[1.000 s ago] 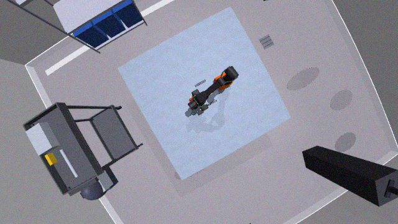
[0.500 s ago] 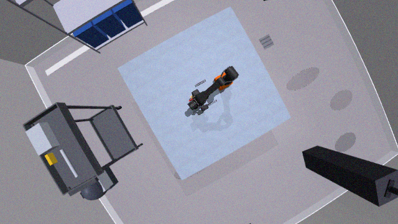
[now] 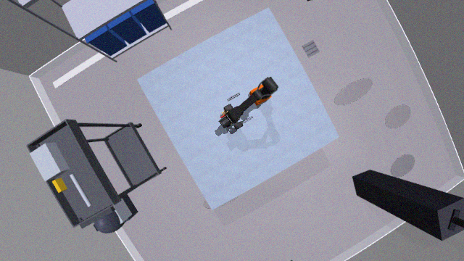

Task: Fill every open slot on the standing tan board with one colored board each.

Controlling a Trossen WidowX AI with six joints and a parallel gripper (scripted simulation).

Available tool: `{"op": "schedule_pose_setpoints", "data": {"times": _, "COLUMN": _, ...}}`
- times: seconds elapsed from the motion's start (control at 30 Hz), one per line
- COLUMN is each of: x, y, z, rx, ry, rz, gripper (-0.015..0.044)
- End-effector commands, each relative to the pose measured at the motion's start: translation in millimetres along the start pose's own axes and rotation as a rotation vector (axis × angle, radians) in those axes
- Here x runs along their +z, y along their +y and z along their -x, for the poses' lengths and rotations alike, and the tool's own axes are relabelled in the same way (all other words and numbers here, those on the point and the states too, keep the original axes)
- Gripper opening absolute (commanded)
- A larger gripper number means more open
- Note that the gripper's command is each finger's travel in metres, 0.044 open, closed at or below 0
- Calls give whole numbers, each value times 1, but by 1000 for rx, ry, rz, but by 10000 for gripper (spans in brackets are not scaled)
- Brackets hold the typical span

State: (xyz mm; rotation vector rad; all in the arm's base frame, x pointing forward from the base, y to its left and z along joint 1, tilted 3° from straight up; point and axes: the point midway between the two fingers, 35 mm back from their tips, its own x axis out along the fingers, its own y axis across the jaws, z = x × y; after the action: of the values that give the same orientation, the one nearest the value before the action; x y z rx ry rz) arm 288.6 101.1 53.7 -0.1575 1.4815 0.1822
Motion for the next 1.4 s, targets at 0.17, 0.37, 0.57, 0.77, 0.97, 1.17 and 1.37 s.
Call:
{"op": "schedule_pose_setpoints", "data": {"times": 0.17, "x": -2, "y": -1, "z": -1, "rx": 1, "ry": 7, "rz": 12, "gripper": 0}}
{"op": "schedule_pose_setpoints", "data": {"times": 0.37, "x": -3, "y": -1, "z": -1, "rx": 2, "ry": 8, "rz": 21, "gripper": 0}}
{"op": "schedule_pose_setpoints", "data": {"times": 0.57, "x": -3, "y": -1, "z": -1, "rx": 2, "ry": 8, "rz": 21, "gripper": 0}}
{"op": "schedule_pose_setpoints", "data": {"times": 0.77, "x": -3, "y": -1, "z": 0, "rx": 2, "ry": 8, "rz": 24, "gripper": 0}}
{"op": "schedule_pose_setpoints", "data": {"times": 0.97, "x": -2, "y": 0, "z": -3, "rx": 2, "ry": 7, "rz": 13, "gripper": 0}}
{"op": "schedule_pose_setpoints", "data": {"times": 1.17, "x": -1, "y": 0, "z": -6, "rx": 2, "ry": 7, "rz": 12, "gripper": 0}}
{"op": "schedule_pose_setpoints", "data": {"times": 1.37, "x": -1, "y": 0, "z": -9, "rx": 2, "ry": 7, "rz": 12, "gripper": 0}}
